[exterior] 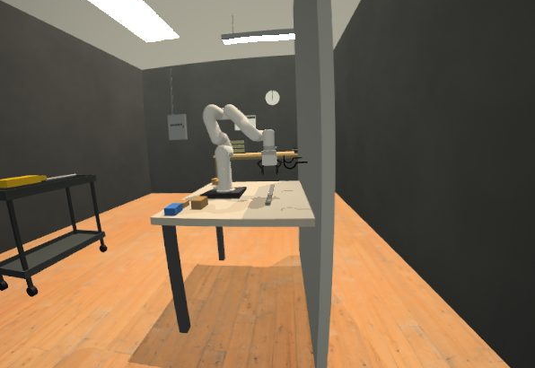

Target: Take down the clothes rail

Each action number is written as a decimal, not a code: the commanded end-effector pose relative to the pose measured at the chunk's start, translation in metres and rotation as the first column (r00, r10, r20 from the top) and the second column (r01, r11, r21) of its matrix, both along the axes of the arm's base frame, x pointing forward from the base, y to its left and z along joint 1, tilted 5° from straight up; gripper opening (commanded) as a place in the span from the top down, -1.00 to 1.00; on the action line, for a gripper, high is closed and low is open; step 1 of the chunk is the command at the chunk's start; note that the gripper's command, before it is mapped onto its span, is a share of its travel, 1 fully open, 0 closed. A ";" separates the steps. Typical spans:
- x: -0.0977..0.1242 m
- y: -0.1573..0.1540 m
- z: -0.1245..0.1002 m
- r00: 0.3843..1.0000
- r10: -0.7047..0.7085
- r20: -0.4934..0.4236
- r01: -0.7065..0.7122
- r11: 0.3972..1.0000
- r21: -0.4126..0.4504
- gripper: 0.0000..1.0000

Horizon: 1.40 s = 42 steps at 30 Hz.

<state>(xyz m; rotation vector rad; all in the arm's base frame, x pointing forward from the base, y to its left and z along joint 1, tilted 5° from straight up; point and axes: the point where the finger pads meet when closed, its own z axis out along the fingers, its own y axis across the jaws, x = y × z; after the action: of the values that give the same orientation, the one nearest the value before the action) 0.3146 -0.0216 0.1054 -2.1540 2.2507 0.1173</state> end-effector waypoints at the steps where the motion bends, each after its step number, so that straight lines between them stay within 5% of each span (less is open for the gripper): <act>1: 0.001 0.000 0.001 1.000 0.000 0.004 0.000 1.000 0.000 -1.00; 9: 0.001 0.000 0.001 1.000 0.000 0.004 0.000 1.000 0.000 -1.00; 42: -0.037 -0.005 0.094 1.000 0.000 0.004 0.000 1.000 -0.001 -1.00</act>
<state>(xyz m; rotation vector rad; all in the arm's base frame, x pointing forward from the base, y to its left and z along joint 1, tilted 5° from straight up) 0.2811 -0.0258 0.1880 -2.1538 2.2506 0.1165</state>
